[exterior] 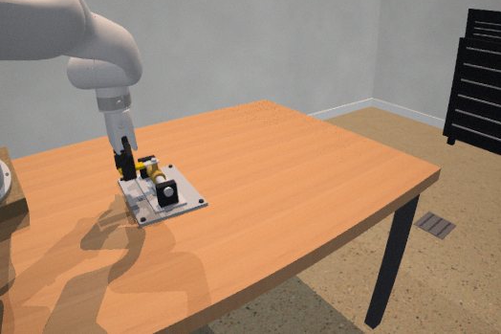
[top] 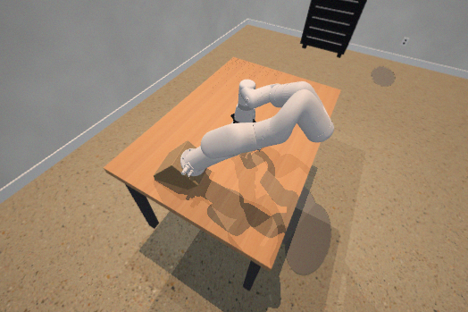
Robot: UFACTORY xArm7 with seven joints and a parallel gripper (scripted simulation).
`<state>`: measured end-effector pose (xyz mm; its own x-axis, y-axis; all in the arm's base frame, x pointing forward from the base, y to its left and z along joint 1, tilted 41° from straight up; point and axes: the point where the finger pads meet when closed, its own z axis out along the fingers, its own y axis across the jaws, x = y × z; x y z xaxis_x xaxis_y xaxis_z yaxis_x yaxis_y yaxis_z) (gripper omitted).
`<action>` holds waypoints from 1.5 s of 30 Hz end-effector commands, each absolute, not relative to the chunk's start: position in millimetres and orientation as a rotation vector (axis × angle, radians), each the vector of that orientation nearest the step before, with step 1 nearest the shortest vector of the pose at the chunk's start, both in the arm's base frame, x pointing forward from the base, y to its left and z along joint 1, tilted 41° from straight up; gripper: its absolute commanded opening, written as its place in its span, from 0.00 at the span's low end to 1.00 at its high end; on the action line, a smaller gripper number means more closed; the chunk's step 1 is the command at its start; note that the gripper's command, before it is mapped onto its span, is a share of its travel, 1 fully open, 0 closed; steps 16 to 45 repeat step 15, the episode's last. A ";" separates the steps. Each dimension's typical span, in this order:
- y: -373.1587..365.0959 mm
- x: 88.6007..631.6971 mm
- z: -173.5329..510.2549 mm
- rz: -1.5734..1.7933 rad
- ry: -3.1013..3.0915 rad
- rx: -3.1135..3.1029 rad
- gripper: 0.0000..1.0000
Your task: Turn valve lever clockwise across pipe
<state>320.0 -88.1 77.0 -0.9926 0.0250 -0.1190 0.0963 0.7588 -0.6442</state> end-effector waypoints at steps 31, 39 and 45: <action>-73.6 319.5 93.3 -1.050 2.847 0.095 0.68; -73.6 319.5 93.3 -1.050 2.847 0.095 0.68; -73.6 319.5 93.3 -1.050 2.847 0.095 0.68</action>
